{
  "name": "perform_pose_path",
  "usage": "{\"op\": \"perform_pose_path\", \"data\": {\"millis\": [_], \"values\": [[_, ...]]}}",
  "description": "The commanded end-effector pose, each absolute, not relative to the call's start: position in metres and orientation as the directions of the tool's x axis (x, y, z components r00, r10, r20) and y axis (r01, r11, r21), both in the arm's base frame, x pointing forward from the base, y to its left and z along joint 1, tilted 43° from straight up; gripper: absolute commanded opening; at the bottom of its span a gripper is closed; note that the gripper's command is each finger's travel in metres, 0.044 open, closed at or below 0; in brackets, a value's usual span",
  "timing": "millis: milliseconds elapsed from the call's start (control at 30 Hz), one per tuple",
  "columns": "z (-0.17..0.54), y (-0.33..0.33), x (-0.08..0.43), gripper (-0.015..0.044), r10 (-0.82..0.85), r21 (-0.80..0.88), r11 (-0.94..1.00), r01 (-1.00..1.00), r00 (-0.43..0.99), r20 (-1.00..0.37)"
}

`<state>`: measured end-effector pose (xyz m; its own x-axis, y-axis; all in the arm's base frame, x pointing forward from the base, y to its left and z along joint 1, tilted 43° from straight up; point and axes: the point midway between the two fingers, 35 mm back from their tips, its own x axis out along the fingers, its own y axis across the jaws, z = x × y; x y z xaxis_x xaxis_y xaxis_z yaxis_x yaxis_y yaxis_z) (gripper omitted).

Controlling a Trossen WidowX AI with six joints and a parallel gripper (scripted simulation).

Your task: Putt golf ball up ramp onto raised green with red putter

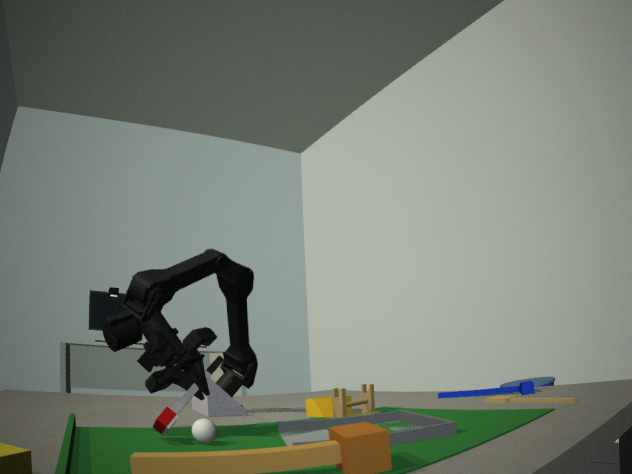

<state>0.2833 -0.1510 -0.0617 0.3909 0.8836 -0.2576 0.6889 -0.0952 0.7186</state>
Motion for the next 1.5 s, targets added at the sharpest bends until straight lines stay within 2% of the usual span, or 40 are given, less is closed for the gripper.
{"op": "perform_pose_path", "data": {"millis": [0,733,967,1200,1467], "values": [[-0.061,-0.151,0.283,0.0,0.884,0.718,-0.096,0.689,0.391,-0.257],[-0.086,-0.174,0.27,0.0,0.881,0.716,-0.096,0.691,0.394,-0.261],[-0.033,-0.123,0.315,0.0,0.87,0.709,-0.083,0.7,0.398,-0.291],[0.023,-0.056,0.334,0.0,0.885,0.722,-0.098,0.685,0.392,-0.252],[0.043,-0.056,0.34,0.0,0.886,0.722,-0.098,0.685,0.391,-0.25]]}}
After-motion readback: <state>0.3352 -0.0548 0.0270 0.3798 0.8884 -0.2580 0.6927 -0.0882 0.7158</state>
